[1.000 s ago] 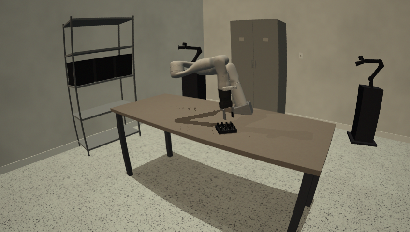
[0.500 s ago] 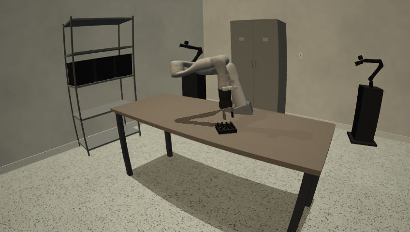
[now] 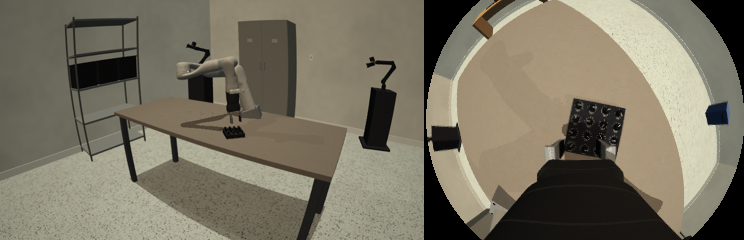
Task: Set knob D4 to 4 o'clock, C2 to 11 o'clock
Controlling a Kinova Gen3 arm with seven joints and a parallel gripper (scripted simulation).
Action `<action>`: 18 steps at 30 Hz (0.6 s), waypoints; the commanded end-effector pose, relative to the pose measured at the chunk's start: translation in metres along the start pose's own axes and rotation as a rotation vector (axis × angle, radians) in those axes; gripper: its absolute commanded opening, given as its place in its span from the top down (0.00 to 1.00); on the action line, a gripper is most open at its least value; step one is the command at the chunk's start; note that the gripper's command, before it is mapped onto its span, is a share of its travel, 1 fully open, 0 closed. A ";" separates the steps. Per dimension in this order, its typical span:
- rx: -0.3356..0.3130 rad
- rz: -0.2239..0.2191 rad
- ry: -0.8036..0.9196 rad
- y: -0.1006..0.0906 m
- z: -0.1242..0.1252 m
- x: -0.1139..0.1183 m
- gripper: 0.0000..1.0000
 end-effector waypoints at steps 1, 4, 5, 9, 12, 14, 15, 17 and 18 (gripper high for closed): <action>0.002 -0.002 -0.001 -0.001 0.000 0.000 0.00; 0.003 -0.005 0.012 -0.001 0.000 0.000 0.00; 0.003 -0.005 0.012 -0.001 0.000 0.000 0.00; 0.003 -0.009 0.025 -0.001 0.000 0.001 0.00; 0.004 -0.012 0.037 -0.001 -0.001 0.001 0.00; 0.005 -0.016 0.048 -0.001 -0.001 0.001 0.00; 0.005 -0.016 0.048 -0.001 -0.001 0.001 0.00; 0.005 -0.016 0.048 -0.001 -0.001 0.001 0.00; 0.005 -0.016 0.048 -0.001 -0.001 0.001 0.00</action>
Point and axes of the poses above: the point where the finger pads meet when closed, its own y axis out along the fingers, its own x axis across the jaws, z = x × y, the point moved 7 cm from there along -y, back along the fingers, and after that the axes turned 15 degrees about y, right-handed, at the moved point
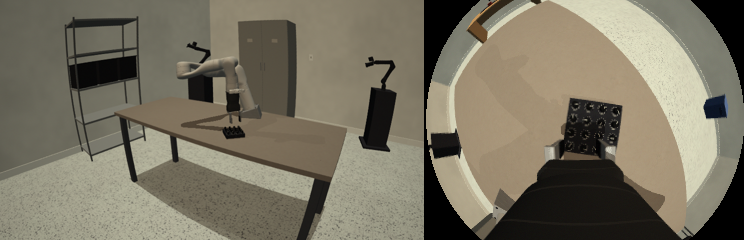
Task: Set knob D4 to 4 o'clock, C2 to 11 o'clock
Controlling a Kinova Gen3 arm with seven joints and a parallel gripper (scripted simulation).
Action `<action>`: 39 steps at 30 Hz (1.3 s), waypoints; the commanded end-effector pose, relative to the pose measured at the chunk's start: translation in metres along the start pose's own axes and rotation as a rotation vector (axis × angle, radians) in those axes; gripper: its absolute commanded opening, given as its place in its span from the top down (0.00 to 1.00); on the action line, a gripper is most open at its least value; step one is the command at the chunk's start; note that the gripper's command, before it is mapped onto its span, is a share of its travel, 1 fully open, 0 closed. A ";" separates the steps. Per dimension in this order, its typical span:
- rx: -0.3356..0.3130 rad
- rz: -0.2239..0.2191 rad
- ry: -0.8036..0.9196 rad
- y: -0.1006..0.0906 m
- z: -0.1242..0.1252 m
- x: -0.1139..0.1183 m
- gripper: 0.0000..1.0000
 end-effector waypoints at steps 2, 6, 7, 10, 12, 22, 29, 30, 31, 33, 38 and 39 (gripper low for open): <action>0.003 -0.004 0.010 -0.001 0.000 0.000 0.00; 0.004 -0.007 0.021 -0.001 0.000 0.001 0.00; 0.004 -0.007 0.021 -0.001 0.000 0.001 0.00; 0.004 -0.010 0.031 -0.001 0.000 0.001 0.00; 0.004 -0.010 0.031 -0.001 0.000 0.001 0.00; 0.007 -0.018 0.058 -0.001 -0.001 0.002 0.00; 0.007 -0.020 0.066 -0.001 -0.001 0.002 0.00; 0.008 -0.022 0.074 -0.001 -0.001 0.002 0.00; 0.008 -0.022 0.074 -0.001 -0.001 0.002 0.00; 0.008 -0.022 0.074 -0.001 -0.001 0.002 0.00; 0.009 -0.024 0.081 -0.001 -0.002 0.002 0.00; 0.010 -0.026 0.088 -0.001 -0.002 0.003 0.00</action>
Point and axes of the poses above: the point where the finger pads meet when closed, its own y axis out along the fingers, its own x axis across the jaws, z = x × y, the point moved 7 cm from there along -y, back along the fingers, and after that the axes turned 15 degrees about y, right-handed, at the moved point
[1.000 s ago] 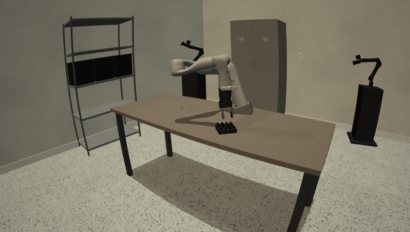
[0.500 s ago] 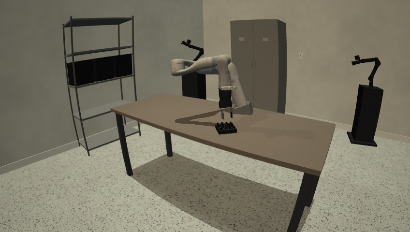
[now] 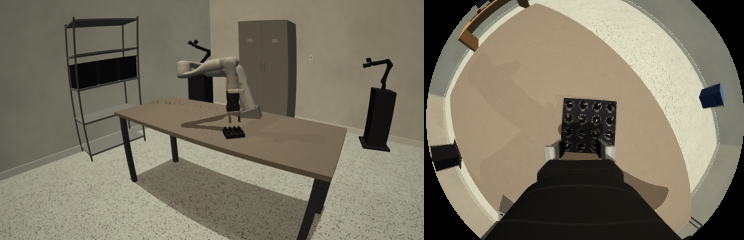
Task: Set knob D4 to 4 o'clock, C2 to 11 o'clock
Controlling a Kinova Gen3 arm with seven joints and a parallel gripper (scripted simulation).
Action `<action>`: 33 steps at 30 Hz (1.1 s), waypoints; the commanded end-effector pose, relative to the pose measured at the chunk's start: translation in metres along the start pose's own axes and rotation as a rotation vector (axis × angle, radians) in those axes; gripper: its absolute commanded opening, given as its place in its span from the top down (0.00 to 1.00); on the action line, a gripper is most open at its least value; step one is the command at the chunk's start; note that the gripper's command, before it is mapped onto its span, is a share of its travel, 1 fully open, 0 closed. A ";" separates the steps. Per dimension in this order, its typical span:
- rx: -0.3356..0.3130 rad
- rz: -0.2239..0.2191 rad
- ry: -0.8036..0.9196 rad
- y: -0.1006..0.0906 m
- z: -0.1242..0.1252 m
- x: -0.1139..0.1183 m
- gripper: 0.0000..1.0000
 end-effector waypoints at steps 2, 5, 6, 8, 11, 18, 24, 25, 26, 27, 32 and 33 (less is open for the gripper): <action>0.002 -0.002 0.004 -0.001 0.000 0.000 0.00; 0.003 -0.004 0.010 -0.001 0.000 0.000 0.00; 0.003 -0.004 0.010 -0.001 0.000 0.000 0.00; 0.004 -0.006 0.016 -0.001 0.000 0.000 0.00; 0.004 -0.006 0.016 -0.001 0.000 0.000 0.00; 0.005 -0.009 0.026 -0.001 0.000 0.001 0.00; 0.006 -0.011 0.035 -0.001 0.000 0.001 0.00; 0.006 -0.011 0.035 -0.001 0.000 0.001 0.00; 0.006 -0.011 0.035 -0.001 0.000 0.001 0.00; 0.006 -0.011 0.035 -0.001 0.000 0.001 0.00; 0.006 -0.012 0.039 -0.001 -0.001 0.001 0.00; 0.007 -0.013 0.043 -0.001 -0.001 0.001 0.00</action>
Point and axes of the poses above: the point where the finger pads meet when closed, its own y axis out along the fingers, its own x axis across the jaws, z = x × y, the point moved 7 cm from there along -y, back along the fingers, and after that the axes turned 15 degrees about y, right-handed, at the moved point
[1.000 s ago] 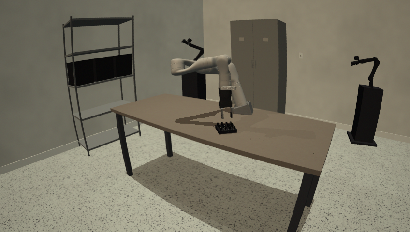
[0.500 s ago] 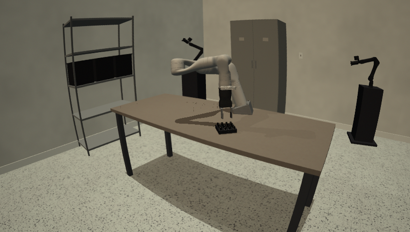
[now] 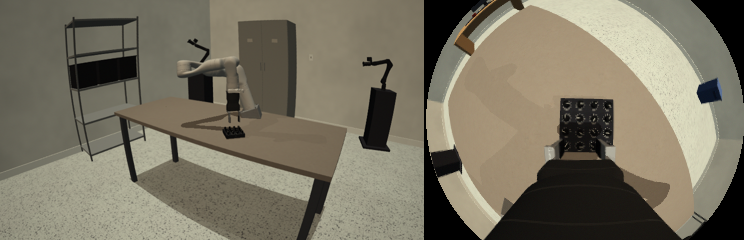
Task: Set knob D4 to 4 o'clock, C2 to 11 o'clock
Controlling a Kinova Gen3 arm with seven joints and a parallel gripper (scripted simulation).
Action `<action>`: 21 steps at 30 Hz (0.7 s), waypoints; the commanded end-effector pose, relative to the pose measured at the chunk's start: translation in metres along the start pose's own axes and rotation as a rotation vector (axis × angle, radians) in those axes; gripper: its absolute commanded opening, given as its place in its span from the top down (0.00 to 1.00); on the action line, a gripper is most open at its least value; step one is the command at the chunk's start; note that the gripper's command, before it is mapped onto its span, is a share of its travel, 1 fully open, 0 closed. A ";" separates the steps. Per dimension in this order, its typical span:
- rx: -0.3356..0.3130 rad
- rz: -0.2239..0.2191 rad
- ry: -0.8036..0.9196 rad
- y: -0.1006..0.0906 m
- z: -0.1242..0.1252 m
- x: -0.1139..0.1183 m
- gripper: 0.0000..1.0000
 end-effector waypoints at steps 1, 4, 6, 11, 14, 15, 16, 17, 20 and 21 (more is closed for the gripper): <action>0.002 -0.001 0.002 -0.001 0.000 0.000 0.00; 0.002 -0.002 0.005 -0.001 0.000 0.000 0.00; 0.003 -0.003 0.008 -0.001 0.000 0.000 0.00; 0.003 -0.004 0.011 -0.001 0.000 0.000 0.00; 0.003 -0.005 0.013 -0.001 0.000 0.000 0.00; 0.003 -0.005 0.013 -0.001 0.000 0.000 0.00; 0.003 -0.005 0.013 -0.001 0.000 0.000 0.00; 0.004 -0.005 0.015 -0.001 0.000 0.001 0.00; 0.004 -0.006 0.017 -0.001 0.000 0.001 0.00; 0.004 -0.006 0.018 -0.001 0.000 0.001 0.00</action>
Point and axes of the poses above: the point where the finger pads meet when closed, its own y axis out along the fingers, its own x axis across the jaws, z = x × y, the point moved 7 cm from there along -y, back along the fingers, and after that the axes turned 15 degrees about y, right-handed, at the moved point
